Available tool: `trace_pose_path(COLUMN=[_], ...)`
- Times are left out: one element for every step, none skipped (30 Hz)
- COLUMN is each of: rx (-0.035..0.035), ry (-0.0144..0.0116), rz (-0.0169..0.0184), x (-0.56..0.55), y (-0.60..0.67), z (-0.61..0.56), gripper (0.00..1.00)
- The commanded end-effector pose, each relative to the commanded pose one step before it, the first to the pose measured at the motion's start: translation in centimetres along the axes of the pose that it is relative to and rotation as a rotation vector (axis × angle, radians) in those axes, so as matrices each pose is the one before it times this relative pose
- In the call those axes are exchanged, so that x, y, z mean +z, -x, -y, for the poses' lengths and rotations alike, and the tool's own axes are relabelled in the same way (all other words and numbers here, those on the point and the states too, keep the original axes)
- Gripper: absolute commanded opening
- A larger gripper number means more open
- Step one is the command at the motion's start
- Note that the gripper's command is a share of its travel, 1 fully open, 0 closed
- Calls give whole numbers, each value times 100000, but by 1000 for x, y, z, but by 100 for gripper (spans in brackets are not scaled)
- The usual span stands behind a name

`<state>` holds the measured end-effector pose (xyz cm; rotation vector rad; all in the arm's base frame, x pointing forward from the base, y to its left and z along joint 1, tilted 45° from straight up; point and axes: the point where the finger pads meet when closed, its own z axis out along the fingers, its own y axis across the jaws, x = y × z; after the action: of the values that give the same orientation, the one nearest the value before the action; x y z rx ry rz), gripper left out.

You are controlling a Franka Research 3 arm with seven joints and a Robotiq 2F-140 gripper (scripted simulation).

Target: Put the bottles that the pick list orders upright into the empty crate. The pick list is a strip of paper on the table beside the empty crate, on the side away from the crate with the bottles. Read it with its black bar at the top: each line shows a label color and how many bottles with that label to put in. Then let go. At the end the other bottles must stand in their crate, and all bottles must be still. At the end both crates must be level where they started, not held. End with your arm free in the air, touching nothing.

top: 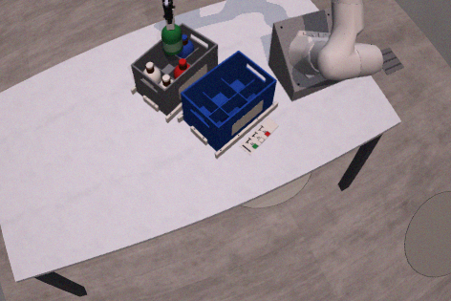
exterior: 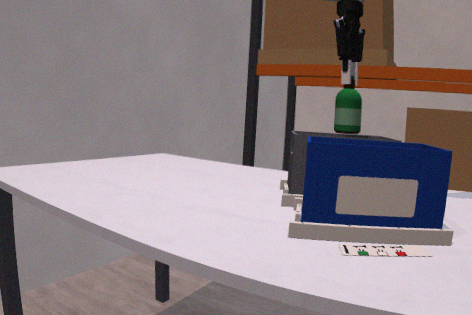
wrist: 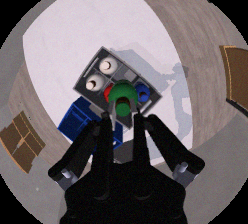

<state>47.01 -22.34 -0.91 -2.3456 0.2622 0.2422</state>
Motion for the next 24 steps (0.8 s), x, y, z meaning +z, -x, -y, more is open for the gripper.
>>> trace_pose_path(rx=[1335,0,0,0,0,0,0,0,0,0,0,0,0,0,0,0,0,0,0,0,0,0,0,0], ry=[413,0,0,0,0,0,0,0,0,0,0,0,0,0,0,0,0,0,0,0,0,0,0,0], rz=[-1857,0,0,0,0,0,0,0,0,0,0,0,0,0,0,0,0,0,0,0,0,0,0,0], x=[-671,0,0,0,0,0,0,0,0,0,0,0,0,0,0,0,0,0,0,0,0,0,0,0], y=[146,186,186,186,186,186,186,186,186,186,186,186,186,0,0,186,186,186,186,186,186,186,186,186], z=[177,74,74,74,74,74,74,74,74,74,74,74,74,0,0,74,74,74,74,74,74,74,74,74], gripper=[0,0,0,0,0,0,0,0,0,0,0,0,0,0,0,0,0,0,0,0,0,0,0,0])
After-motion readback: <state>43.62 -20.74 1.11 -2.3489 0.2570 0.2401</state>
